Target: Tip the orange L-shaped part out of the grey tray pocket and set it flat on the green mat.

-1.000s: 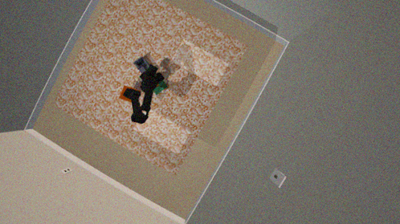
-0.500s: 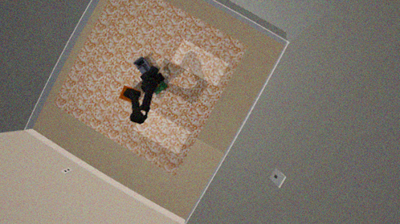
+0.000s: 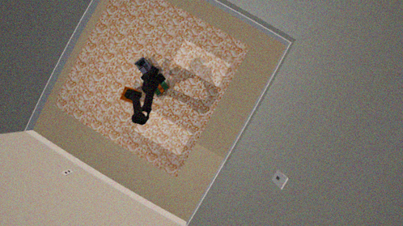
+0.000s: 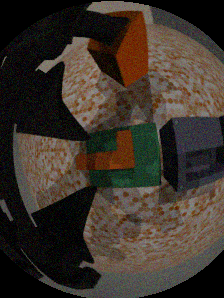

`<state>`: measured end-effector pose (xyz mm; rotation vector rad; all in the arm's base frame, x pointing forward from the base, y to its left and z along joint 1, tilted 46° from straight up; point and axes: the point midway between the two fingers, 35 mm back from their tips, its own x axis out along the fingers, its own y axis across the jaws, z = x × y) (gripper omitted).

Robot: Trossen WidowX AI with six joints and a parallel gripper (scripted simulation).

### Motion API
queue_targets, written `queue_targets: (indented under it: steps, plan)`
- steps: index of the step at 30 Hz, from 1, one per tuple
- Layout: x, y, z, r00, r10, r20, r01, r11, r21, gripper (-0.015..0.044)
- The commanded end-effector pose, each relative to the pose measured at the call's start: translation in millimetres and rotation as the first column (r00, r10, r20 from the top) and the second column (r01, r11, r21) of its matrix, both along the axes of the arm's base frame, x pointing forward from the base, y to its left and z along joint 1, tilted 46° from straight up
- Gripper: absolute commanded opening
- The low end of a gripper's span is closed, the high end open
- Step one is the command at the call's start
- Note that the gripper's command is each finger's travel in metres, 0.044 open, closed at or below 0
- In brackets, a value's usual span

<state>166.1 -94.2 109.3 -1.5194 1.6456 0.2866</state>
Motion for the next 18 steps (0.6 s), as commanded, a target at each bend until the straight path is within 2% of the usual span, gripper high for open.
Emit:
queue_targets:
  steps: [1,7,18]
  plan:
    - [2.0,19.5,15.9,1.0,0.009,0.009,-0.009,1.0,0.016,0.0394]
    - [-8.2,56.9,57.5,1.0,0.016,0.014,-0.016,1.0,0.003,0.04]
    - [-7.2,54.8,55.2,1.0,0.021,0.015,-0.021,1.0,0.001,0.04]
